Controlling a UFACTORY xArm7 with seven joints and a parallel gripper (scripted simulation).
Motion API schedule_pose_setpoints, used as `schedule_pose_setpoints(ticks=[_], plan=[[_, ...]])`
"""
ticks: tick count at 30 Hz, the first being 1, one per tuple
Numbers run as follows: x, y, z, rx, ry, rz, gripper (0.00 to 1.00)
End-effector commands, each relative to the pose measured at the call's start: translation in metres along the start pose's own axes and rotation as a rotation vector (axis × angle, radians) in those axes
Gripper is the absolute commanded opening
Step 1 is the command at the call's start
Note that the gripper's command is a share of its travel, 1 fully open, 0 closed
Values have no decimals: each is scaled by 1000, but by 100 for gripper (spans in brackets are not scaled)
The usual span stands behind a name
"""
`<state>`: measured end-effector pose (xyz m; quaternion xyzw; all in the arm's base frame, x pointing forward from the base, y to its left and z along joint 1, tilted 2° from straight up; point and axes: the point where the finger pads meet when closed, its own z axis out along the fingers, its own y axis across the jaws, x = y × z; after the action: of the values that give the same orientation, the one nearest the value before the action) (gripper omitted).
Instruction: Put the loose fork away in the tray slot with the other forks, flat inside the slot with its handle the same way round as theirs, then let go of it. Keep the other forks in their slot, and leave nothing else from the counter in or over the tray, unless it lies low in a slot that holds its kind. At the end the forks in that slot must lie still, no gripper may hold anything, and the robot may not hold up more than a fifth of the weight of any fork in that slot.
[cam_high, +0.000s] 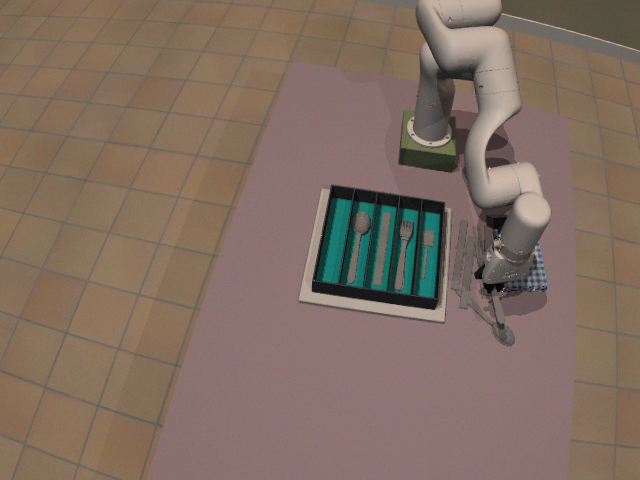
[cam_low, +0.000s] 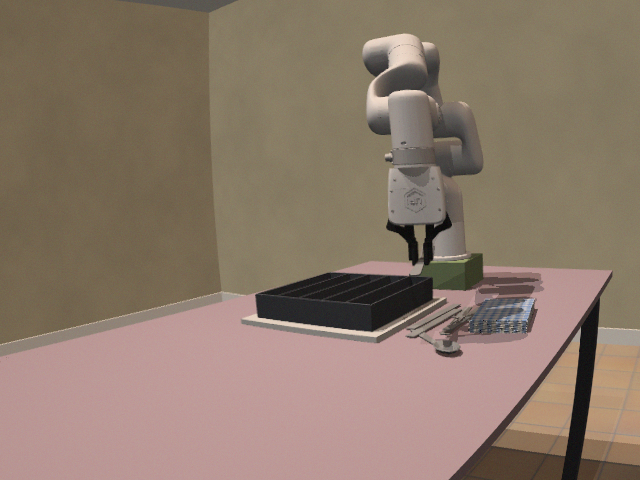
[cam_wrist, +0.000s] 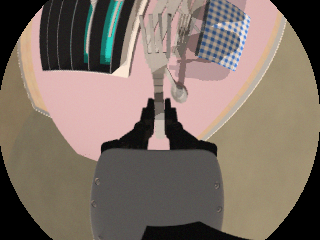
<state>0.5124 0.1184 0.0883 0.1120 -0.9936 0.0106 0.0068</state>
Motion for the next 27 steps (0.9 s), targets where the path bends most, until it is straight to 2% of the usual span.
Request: schedule_pose_setpoints(ticks=[1, 6, 8, 9, 13, 20, 23, 25, 27], plan=[[41, -55, -7, -15, -13, -12, 5], [89, -101, -1, 5, -9, 13, 5], [89, -101, -1, 5, -9, 13, 5], [116, -126, 1, 6, -8, 14, 5], [145, -152, 1, 6, -8, 15, 5], [148, -155, 1, 6, -8, 18, 5], [149, -155, 1, 6, -8, 134, 5], [149, -155, 1, 6, -8, 134, 5], [149, -155, 0, 5, -9, 252, 5]])
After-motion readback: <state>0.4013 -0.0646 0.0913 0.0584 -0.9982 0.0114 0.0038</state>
